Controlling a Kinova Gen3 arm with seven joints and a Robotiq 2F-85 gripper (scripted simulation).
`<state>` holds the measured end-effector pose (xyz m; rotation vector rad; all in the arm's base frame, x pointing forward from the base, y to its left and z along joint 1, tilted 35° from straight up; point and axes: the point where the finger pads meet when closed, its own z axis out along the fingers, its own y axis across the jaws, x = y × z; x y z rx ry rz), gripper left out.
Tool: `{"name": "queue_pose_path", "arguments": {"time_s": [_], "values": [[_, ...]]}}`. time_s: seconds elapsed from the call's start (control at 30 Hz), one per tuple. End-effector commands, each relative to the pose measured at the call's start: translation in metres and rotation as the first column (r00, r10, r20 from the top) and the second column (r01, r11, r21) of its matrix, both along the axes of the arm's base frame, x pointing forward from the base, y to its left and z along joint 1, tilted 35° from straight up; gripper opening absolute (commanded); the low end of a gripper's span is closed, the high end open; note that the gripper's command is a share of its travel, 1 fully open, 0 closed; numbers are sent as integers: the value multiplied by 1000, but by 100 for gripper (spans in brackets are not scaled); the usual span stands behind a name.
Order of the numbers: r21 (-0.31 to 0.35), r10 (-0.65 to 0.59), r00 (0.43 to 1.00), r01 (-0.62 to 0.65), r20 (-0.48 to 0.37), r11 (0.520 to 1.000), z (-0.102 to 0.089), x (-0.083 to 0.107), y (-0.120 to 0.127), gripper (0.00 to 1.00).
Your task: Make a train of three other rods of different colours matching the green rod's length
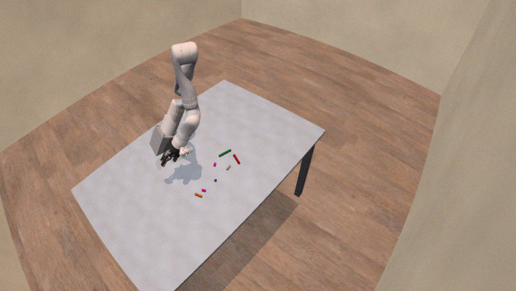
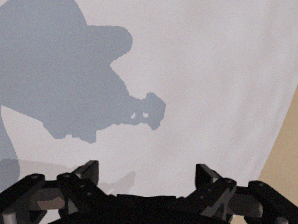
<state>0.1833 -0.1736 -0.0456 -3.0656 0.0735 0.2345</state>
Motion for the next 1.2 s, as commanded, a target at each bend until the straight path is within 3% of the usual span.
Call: {"name": "queue_pose_path", "arguments": {"time_s": [0.0,1.17], "values": [[-2,-3,1000,3,0,1000,0,0,-1,100],[105,103,990,-113,95,988,15,31,30,100]]}}
